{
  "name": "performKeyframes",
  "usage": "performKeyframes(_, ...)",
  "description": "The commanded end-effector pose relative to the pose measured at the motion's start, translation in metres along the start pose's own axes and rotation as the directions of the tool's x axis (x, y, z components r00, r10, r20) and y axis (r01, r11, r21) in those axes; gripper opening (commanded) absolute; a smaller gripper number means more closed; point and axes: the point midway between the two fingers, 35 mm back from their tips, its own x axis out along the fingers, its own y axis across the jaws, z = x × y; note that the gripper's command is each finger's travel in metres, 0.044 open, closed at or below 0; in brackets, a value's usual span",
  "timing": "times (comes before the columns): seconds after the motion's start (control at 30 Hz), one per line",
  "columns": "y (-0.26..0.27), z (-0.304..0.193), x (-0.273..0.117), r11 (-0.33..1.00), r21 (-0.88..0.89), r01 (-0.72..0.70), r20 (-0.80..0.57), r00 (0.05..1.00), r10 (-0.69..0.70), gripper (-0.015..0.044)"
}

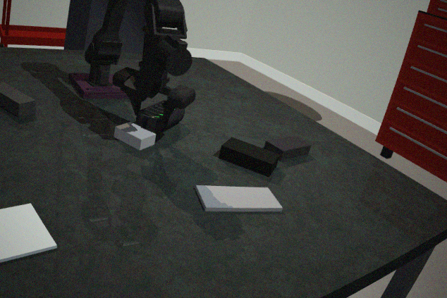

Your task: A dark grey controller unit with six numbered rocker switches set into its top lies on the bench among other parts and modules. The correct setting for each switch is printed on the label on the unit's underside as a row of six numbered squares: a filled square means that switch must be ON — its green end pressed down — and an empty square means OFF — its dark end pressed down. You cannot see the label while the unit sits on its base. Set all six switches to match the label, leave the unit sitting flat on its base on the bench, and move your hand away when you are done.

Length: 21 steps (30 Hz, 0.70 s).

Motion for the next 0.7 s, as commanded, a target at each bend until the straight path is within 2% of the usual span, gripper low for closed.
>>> performKeyframes(0.0,0.0001,-0.0007,0.0008,1.0,-0.003,0.0,-0.004,1.0,0.0,0.0326)
performKeyframes(0.67,0.0002,-0.0064,-0.0077,1.0,-0.003,0.0,0.003,1.0,0.0,0.0336)
